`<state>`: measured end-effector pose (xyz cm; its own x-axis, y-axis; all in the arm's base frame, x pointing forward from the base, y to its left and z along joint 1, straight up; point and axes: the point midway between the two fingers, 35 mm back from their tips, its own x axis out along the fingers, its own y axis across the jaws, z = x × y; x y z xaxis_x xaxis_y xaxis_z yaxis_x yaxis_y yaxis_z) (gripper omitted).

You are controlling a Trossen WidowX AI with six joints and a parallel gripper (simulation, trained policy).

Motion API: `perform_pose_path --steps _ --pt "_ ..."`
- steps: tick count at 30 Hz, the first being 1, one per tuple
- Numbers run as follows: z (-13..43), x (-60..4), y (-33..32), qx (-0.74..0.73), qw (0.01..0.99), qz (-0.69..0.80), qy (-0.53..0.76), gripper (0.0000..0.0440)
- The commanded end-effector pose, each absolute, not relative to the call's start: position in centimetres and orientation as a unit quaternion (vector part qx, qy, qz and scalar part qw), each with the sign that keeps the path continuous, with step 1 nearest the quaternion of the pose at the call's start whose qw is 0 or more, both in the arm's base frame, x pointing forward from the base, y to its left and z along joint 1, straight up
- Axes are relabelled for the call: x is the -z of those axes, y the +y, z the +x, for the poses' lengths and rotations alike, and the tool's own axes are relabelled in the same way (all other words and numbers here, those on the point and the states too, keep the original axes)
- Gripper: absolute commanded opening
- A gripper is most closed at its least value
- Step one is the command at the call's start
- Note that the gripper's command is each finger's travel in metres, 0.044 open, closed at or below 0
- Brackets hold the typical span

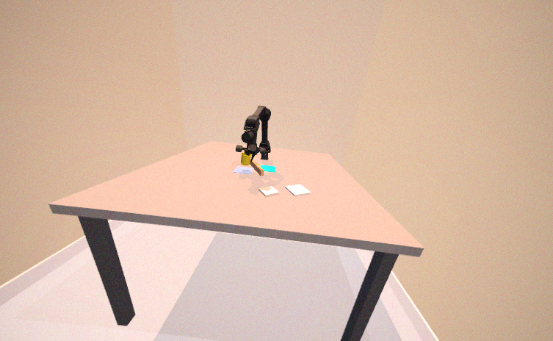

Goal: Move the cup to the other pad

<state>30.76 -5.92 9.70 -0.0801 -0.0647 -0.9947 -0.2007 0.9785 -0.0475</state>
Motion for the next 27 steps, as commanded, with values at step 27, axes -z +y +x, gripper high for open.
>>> perform_pose_path --steps 27 --pt "31.1 -13.4 2.5 -0.106 0.710 -0.147 0.680 0.0000"
